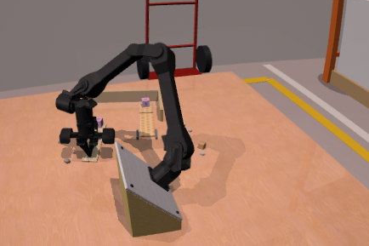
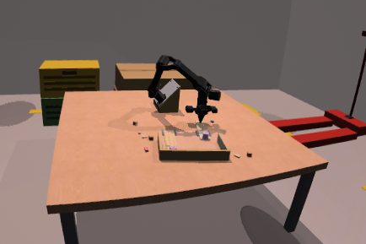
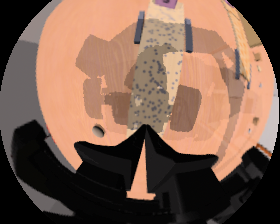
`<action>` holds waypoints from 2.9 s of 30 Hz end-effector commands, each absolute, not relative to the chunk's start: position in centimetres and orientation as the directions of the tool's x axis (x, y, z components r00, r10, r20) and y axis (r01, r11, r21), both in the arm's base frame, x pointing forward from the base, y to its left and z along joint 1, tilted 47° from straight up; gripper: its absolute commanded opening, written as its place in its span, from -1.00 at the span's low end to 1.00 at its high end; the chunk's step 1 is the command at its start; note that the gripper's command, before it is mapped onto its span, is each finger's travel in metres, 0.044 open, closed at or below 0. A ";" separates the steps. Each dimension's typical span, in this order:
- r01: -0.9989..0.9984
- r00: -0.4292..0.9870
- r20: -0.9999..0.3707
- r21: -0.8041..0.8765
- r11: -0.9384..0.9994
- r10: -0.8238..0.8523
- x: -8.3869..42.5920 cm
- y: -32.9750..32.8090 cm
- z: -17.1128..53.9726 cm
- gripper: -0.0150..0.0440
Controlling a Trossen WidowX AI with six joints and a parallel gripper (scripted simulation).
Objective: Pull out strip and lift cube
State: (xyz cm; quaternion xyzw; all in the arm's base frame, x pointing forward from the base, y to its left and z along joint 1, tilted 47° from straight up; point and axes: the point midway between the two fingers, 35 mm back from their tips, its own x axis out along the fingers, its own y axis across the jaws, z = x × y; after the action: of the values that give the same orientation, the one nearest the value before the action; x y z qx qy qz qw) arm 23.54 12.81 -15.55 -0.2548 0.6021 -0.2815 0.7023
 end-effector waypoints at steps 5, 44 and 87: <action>0.086 0.089 -0.697 -0.706 0.703 -0.712 21.7 12.1 -16.0 -0.49; 0.331 0.091 -0.697 -0.652 0.682 -0.711 28.0 15.8 -11.3 1.00; 0.335 0.095 -0.695 -0.652 0.680 -0.713 42.0 16.1 -7.5 1.00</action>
State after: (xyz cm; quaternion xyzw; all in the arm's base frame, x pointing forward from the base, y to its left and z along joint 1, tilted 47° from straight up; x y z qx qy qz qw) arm 40.95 16.38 -7.80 -0.1642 0.5667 -0.3632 0.7211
